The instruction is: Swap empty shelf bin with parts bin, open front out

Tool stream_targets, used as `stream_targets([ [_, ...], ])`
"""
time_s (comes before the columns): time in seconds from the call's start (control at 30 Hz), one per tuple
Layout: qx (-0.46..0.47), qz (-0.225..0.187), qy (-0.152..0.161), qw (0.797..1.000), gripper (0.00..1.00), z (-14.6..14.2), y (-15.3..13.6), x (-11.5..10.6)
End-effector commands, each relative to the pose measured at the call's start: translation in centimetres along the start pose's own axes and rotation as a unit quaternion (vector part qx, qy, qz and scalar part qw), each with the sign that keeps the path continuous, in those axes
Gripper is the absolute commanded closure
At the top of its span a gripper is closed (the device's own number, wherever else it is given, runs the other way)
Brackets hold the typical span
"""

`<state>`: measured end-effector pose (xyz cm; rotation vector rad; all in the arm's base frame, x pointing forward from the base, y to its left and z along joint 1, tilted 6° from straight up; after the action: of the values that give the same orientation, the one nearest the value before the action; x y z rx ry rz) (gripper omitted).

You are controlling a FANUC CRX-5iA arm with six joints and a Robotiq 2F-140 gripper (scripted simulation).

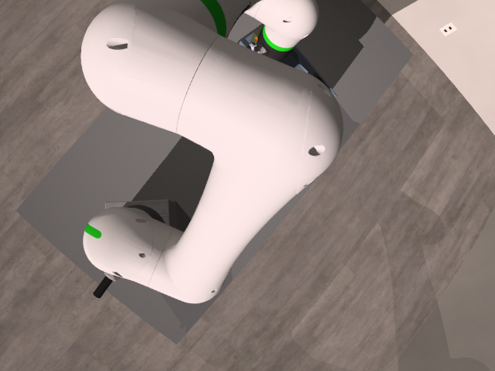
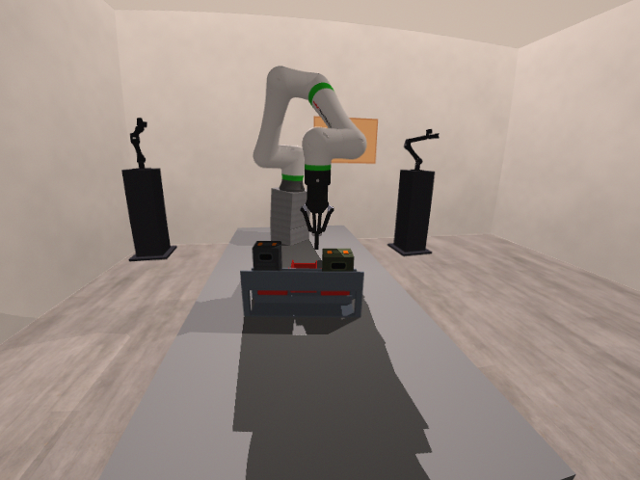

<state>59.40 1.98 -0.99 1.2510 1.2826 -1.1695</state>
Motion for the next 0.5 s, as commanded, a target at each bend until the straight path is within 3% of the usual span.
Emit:
stream_targets([
  [0.0, 0.0, 0.001, 0.0, 1.0, 0.9, 0.0, 0.06, -0.1],
  [0.47, -0.037, 0.003, -0.001, 0.999, 0.9, 0.04, -0.51, 0.08],
])
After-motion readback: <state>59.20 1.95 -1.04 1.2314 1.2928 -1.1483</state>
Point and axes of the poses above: the point where the finger pads meet when closed, its own x axis out along the fingers, its own z axis across the jaws, y = z × x, the point moved 7 cm from there along -x, back along the fingers, and after that the axes turned 13 degrees about -x, right-handed, at the moved point
